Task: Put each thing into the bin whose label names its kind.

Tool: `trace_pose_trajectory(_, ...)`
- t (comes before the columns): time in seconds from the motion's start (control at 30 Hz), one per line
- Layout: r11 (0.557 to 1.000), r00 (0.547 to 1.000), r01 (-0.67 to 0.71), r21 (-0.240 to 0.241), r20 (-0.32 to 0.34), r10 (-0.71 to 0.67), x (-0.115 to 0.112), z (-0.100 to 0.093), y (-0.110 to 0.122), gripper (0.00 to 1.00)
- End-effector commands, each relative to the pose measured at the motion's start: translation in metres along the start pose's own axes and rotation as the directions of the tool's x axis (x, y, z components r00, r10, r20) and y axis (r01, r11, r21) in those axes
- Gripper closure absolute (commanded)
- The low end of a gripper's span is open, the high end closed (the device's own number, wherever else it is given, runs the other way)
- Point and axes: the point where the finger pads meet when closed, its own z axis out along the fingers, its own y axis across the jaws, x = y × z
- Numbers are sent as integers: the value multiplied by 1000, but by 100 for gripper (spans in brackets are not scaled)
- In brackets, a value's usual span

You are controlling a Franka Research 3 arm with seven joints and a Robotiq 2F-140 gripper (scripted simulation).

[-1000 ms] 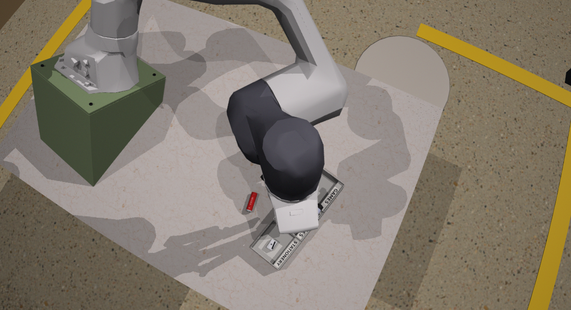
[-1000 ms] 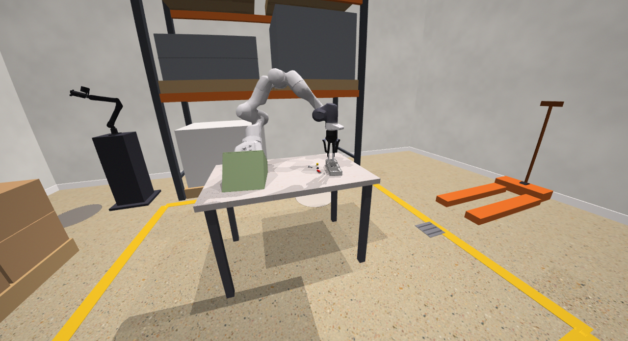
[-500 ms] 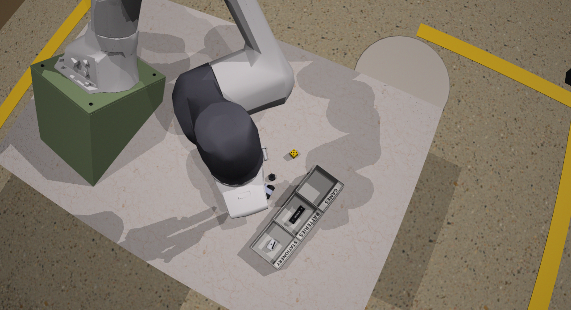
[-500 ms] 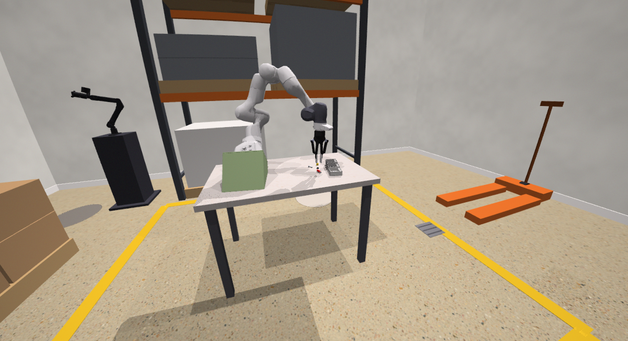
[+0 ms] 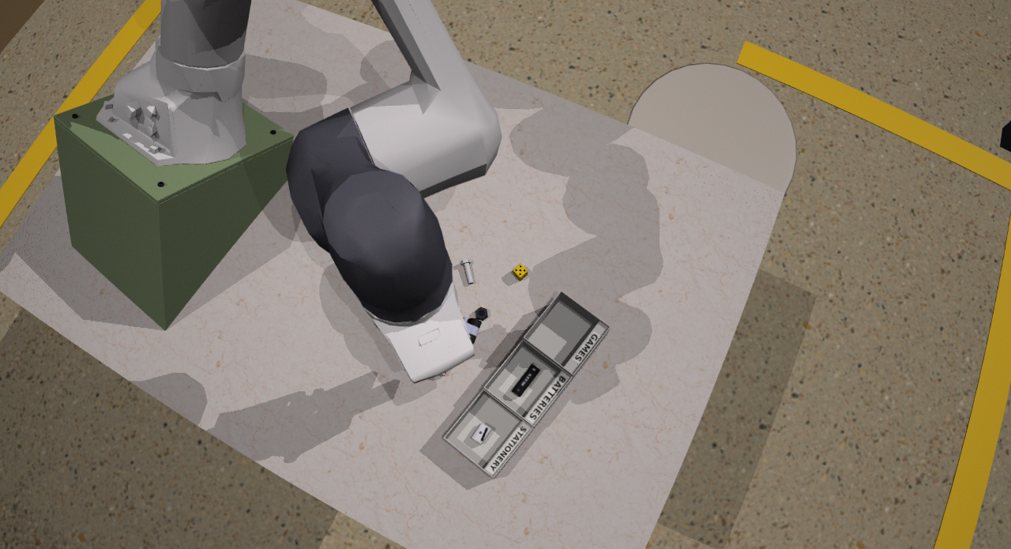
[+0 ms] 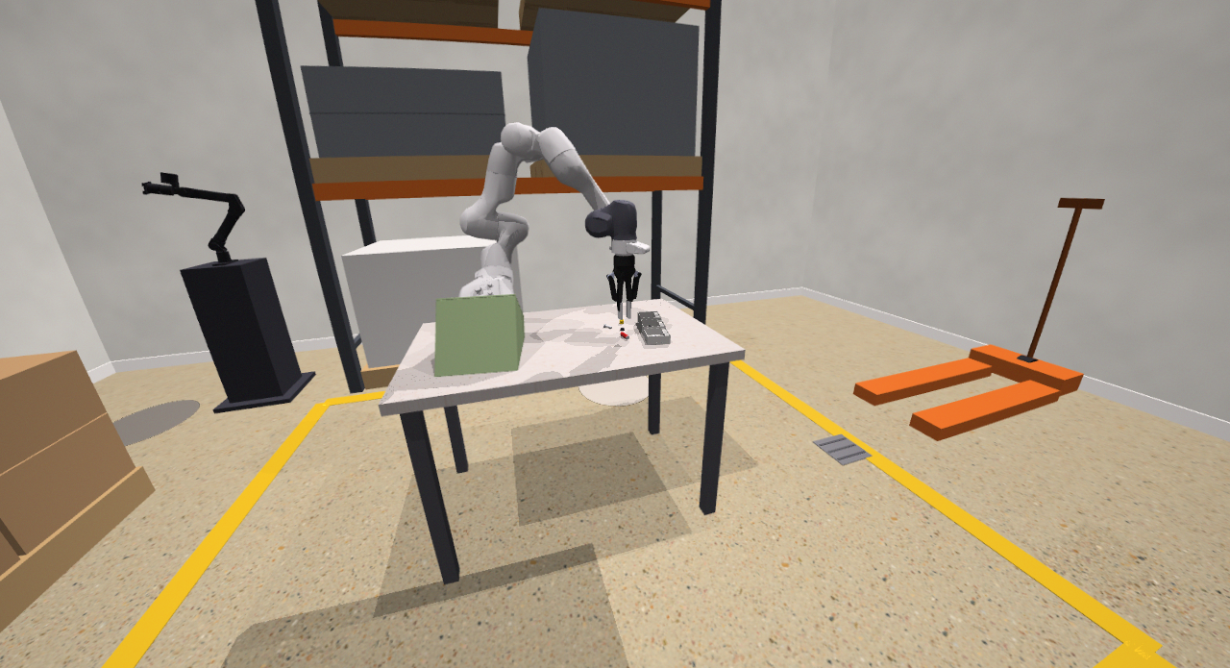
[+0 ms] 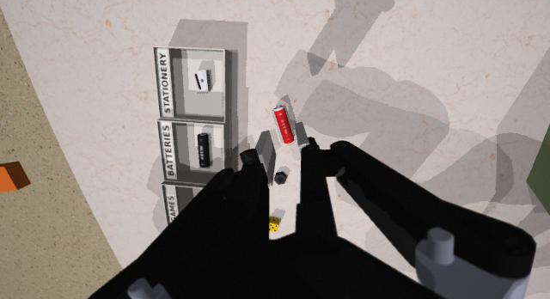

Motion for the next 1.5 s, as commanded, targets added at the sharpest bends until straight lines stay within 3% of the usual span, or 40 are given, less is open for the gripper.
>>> trace_pose_trajectory(0.0,999,999,44,6,-6,-44,1,0,-2,83)
trace_pose_trajectory(0.97,999,999,44,6,-6,-44,0,0,-2,83)
trace_pose_trajectory(1.37,999,999,44,6,-6,-44,1,48,-4,83)
trace_pose_trajectory(1.47,999,999,44,6,-6,-44,2,52,-4,83)
